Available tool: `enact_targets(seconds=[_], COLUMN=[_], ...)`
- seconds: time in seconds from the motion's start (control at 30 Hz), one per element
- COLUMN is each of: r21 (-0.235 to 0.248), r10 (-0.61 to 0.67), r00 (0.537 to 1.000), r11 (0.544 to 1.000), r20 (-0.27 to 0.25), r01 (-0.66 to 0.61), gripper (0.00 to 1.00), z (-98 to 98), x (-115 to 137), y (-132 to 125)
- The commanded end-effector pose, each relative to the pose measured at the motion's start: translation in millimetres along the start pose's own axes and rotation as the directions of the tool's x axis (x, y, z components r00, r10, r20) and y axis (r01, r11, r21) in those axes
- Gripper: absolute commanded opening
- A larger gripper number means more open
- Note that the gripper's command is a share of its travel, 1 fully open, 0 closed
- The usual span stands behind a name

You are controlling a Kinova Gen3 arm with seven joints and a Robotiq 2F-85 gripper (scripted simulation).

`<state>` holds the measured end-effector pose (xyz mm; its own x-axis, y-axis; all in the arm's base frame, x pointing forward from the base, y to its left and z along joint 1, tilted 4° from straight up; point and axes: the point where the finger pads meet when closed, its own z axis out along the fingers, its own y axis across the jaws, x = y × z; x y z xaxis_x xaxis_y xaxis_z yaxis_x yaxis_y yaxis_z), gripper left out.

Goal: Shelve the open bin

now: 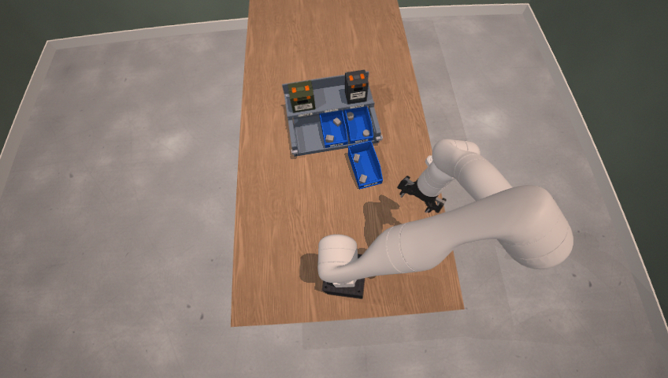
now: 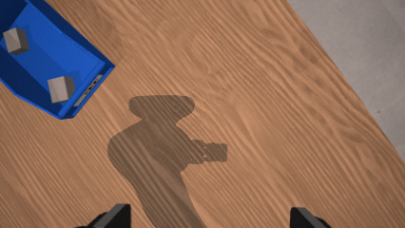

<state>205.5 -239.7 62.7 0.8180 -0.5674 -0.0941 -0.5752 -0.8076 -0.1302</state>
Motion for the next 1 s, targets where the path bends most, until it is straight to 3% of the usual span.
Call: enact_targets(seconds=[0.0,0.1,0.5,0.67,0.97], r21=[0.006,0.007,0.007,-0.014,-0.014], r10=[-0.090,-0.223,-0.223,-0.429,-0.429], r00=[0.995,0.967,0.967,0.869,0.869], r11=[0.996,0.974,0.974,0.898,0.898], r20=[-0.050,-0.125,-0.125,-0.246,-0.246], r01=[0.090,0.225,0.225,0.439,0.439], gripper=[1.00,1.00,1.00,1.00,1.00], z=[2.2,6.1,6.1,12.7,12.7], x=[2.5,5.7,5.7,11.1,11.1], y=[-19.5,-49.1,-49.1,-98.3,-98.3])
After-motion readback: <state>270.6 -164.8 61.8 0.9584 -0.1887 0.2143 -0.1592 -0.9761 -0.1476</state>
